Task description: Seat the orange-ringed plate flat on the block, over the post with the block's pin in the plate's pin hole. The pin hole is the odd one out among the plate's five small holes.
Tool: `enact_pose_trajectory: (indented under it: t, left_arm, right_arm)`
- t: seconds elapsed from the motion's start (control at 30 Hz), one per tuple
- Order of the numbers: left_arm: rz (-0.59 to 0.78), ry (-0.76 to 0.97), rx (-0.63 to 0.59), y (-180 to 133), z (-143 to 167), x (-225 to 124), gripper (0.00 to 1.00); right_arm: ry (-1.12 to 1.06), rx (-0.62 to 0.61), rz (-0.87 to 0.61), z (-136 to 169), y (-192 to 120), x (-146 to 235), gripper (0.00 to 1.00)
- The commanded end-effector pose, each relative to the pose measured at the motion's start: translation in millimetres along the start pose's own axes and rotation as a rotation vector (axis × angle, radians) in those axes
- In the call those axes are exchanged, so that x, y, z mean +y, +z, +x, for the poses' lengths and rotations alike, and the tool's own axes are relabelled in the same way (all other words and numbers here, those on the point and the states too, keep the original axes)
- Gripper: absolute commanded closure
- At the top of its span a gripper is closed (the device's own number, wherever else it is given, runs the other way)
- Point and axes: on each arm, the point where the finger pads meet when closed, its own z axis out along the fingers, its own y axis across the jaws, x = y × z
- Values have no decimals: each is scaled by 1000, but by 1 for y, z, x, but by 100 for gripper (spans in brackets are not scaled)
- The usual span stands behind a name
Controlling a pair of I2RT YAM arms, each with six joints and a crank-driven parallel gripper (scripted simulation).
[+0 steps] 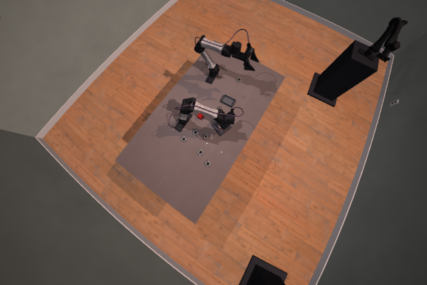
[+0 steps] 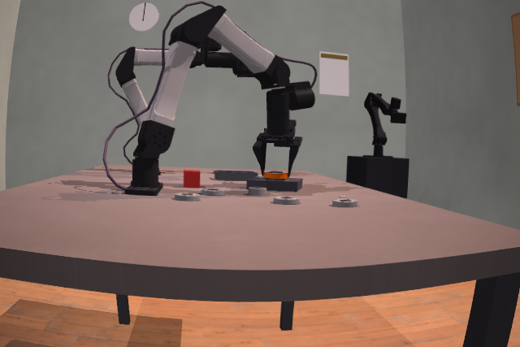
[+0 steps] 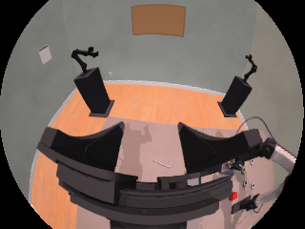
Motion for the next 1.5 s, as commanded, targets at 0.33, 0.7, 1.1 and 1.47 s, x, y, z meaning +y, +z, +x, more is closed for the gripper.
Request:
enact_pose_trajectory:
  t: [0.33, 0.7, 1.1, 1.47]
  left_arm:
    - [0, -3, -11, 3, -2, -2, 0]
    - [0, -3, -11, 3, -2, -2, 0]
    - [0, -3, -11, 3, -2, -2, 0]
    - [0, -3, -11, 3, -2, -2, 0]
  right_arm:
    - [9, -23, 3, -3, 4, -5, 100]
    - [-14, -62, 49, -16, -14, -10, 14]
    - [-6, -39, 26, -12, -20, -3, 14]
    - [3, -16, 1, -15, -46, 2, 14]
